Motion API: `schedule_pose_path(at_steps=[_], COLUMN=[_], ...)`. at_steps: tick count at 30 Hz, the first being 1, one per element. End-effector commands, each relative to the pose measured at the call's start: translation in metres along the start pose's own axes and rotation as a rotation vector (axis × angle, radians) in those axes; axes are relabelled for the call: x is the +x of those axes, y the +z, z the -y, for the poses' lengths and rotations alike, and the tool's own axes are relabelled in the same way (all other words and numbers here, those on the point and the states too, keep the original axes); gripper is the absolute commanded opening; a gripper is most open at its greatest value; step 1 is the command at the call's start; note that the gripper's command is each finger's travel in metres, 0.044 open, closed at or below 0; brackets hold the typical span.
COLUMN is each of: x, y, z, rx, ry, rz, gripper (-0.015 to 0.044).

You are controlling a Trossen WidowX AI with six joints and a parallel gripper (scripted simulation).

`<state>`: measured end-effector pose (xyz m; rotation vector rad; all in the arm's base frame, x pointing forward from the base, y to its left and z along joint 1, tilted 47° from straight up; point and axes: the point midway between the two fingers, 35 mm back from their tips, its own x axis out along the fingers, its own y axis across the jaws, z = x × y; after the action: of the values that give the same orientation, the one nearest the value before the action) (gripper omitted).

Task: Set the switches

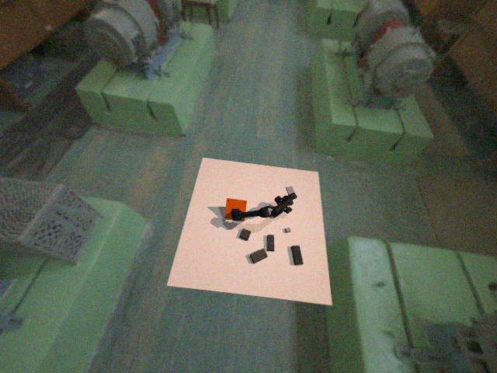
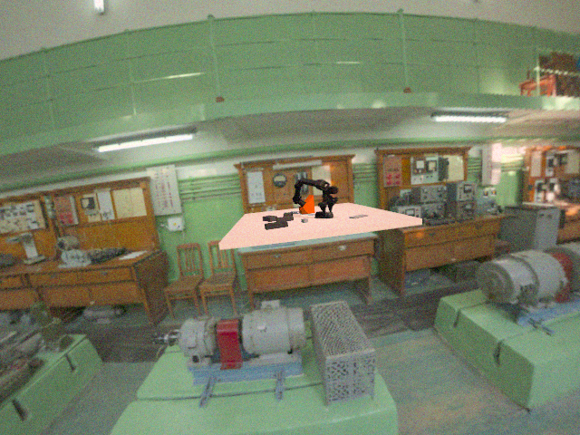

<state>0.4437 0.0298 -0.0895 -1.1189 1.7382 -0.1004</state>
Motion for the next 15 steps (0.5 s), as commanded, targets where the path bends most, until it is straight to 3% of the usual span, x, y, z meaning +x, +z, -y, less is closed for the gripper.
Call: schedule_pose_path(at_steps=[1,15], x=[-0.0160,-0.0183], y=[-0.0273,-0.0322], z=[-0.0011,-0.0016], rx=[0.005,0.005], ry=[0.005,0.005], rz=[0.000,0.000], gripper=[0.0440,0.0440])
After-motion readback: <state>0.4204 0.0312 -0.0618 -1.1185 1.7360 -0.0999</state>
